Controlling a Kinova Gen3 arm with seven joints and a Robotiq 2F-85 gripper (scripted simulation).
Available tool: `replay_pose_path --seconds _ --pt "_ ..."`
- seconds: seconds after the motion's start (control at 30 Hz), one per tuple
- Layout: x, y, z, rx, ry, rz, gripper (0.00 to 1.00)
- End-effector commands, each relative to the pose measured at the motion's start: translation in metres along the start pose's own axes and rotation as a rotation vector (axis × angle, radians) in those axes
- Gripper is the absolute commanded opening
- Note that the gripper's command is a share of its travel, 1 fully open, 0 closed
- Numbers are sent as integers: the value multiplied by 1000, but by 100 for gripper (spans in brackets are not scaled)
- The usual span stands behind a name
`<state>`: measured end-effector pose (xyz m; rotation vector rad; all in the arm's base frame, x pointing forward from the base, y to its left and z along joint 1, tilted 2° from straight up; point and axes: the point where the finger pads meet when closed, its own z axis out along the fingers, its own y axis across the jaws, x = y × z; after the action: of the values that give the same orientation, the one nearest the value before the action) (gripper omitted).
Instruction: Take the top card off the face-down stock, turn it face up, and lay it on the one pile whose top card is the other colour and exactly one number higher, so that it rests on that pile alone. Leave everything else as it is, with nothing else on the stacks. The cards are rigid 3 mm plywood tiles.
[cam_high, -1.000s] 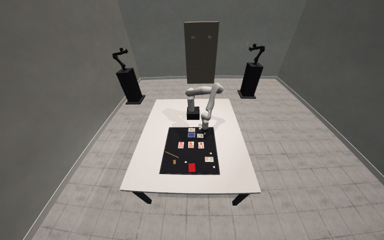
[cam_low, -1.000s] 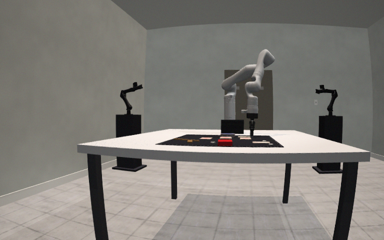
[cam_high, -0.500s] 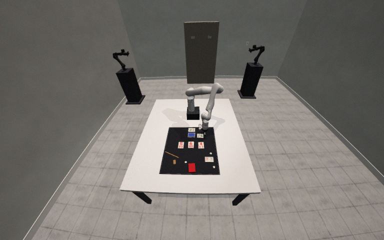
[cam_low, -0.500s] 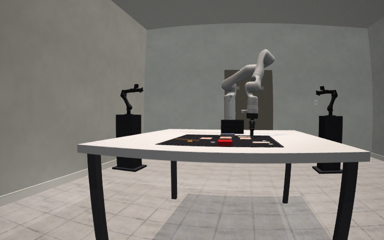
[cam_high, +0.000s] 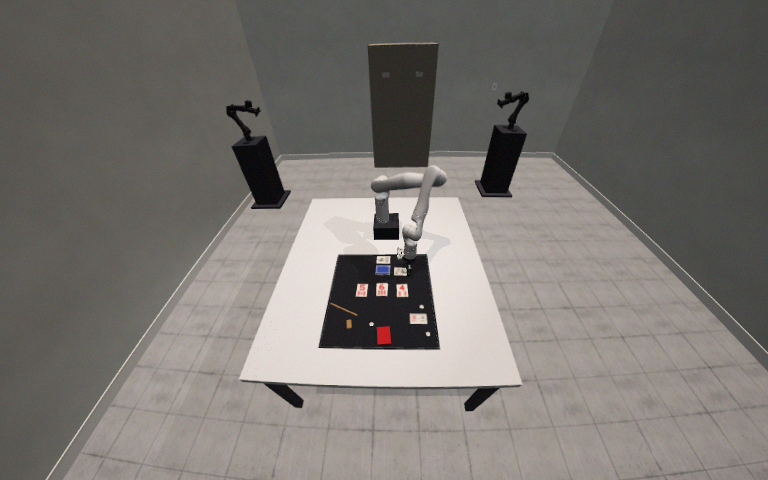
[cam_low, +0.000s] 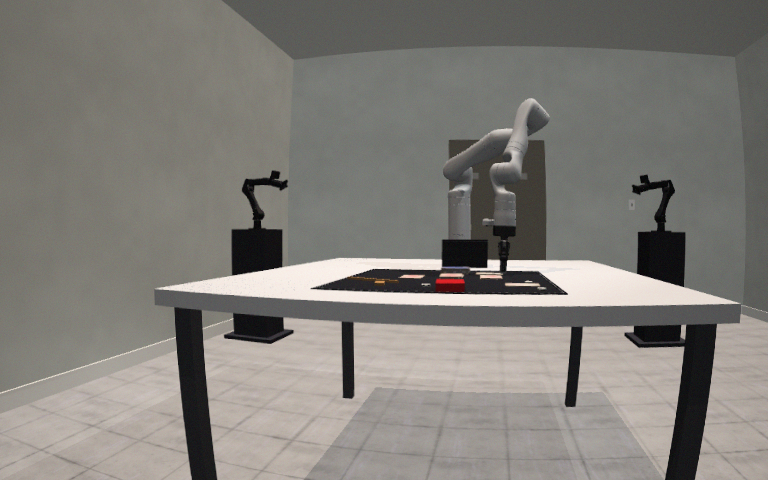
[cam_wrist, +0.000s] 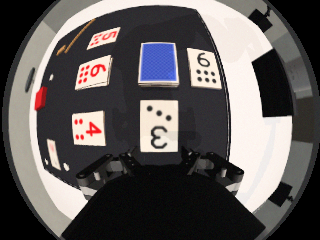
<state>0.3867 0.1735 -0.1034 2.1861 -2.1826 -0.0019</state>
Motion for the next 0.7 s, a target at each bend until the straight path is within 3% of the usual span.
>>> replay_pose_path --seconds 0.0,0.67 --pt "-1 -1 -6 3 -3 0 85" --pt "1 -1 -76 3 -3 0 85"
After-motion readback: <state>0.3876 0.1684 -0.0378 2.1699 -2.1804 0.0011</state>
